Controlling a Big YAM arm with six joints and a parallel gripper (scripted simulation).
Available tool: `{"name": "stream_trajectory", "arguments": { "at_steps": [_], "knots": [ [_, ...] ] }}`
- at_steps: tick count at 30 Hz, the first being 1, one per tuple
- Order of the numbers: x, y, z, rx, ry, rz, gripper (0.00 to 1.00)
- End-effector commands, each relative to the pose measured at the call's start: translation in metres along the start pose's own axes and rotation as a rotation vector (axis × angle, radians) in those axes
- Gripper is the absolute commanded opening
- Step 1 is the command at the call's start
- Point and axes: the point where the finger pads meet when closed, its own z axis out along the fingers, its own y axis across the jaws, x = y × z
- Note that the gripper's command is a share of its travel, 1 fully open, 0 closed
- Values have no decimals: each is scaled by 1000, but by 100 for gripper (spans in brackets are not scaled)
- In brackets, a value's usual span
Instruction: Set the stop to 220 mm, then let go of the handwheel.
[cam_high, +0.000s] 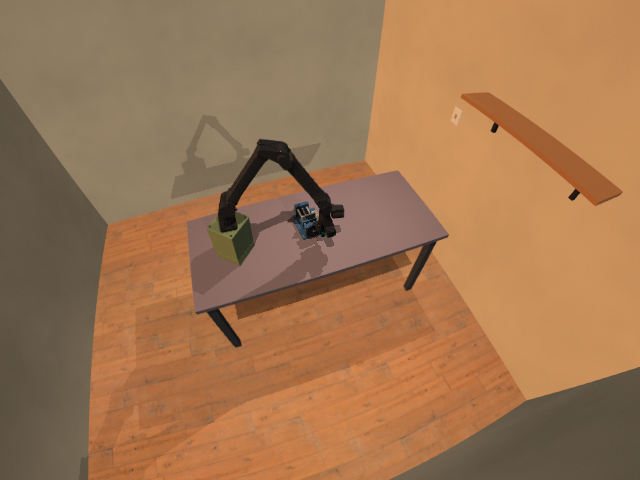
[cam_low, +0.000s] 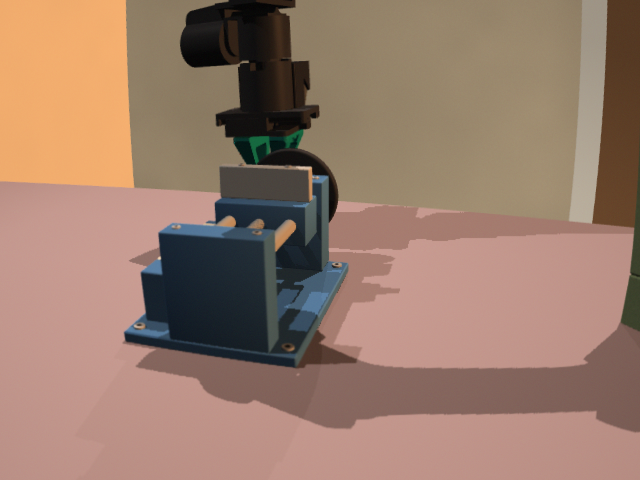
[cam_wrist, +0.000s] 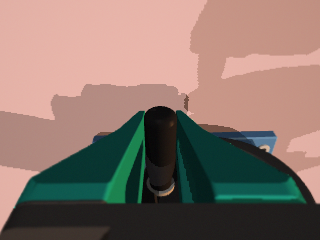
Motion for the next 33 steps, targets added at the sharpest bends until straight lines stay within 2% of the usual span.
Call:
{"name": "stream_trajectory", "arguments": {
  "at_steps": [1,4,8,10,11,17,19,20,21,24,26,33],
  "knots": [
    [-3,46,-48,-105,-21,1,6],
    [-4,52,-49,-129,-27,2,6],
    [-4,50,-51,-127,-27,2,6],
    [-2,40,-52,-107,-22,1,6],
    [3,20,-47,-69,-13,-1,6],
    [-3,7,-62,-66,-13,-4,6],
    [-7,27,-74,-105,-23,-6,6],
    [-6,27,-74,-105,-22,-9,6],
    [-6,31,-75,-123,-27,-9,6],
    [-7,32,-75,-127,-28,-8,6],
    [-5,7,-65,-89,-19,-7,6],
    [-9,-22,-67,-80,-19,2,6]
  ]
}}
